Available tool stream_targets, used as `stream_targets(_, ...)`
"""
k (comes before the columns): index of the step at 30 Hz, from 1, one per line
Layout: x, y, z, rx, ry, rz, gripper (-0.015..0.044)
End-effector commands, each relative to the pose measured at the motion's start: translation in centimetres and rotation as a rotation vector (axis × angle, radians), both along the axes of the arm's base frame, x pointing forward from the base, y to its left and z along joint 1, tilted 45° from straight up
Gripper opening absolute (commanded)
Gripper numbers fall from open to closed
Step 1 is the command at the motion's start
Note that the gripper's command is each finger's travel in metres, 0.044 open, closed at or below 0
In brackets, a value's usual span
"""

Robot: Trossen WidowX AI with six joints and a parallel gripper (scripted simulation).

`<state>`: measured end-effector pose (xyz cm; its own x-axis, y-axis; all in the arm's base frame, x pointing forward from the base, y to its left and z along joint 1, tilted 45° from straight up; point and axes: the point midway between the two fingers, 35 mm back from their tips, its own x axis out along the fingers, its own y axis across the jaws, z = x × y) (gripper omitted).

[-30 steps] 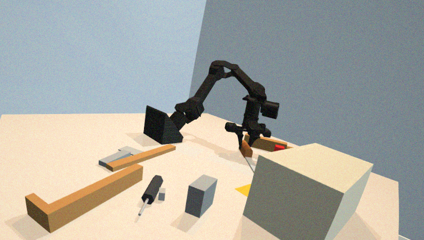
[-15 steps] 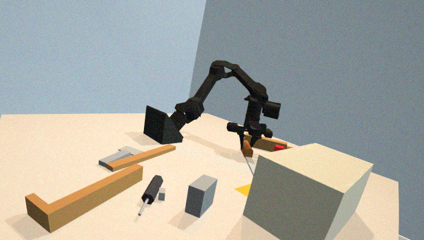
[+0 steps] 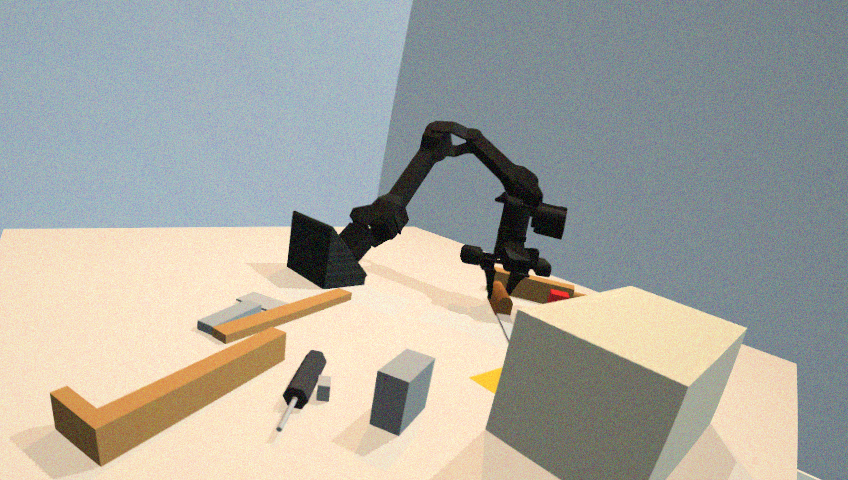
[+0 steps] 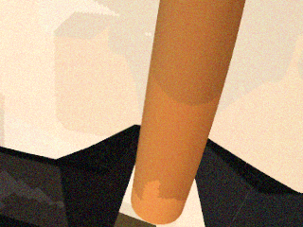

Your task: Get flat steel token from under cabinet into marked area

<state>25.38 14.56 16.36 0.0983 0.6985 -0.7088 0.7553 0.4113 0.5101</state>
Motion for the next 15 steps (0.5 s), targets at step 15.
stream_targets(15, 1.02, 0.95, 1.32, 0.001, -0.002, -0.008, 0.0)
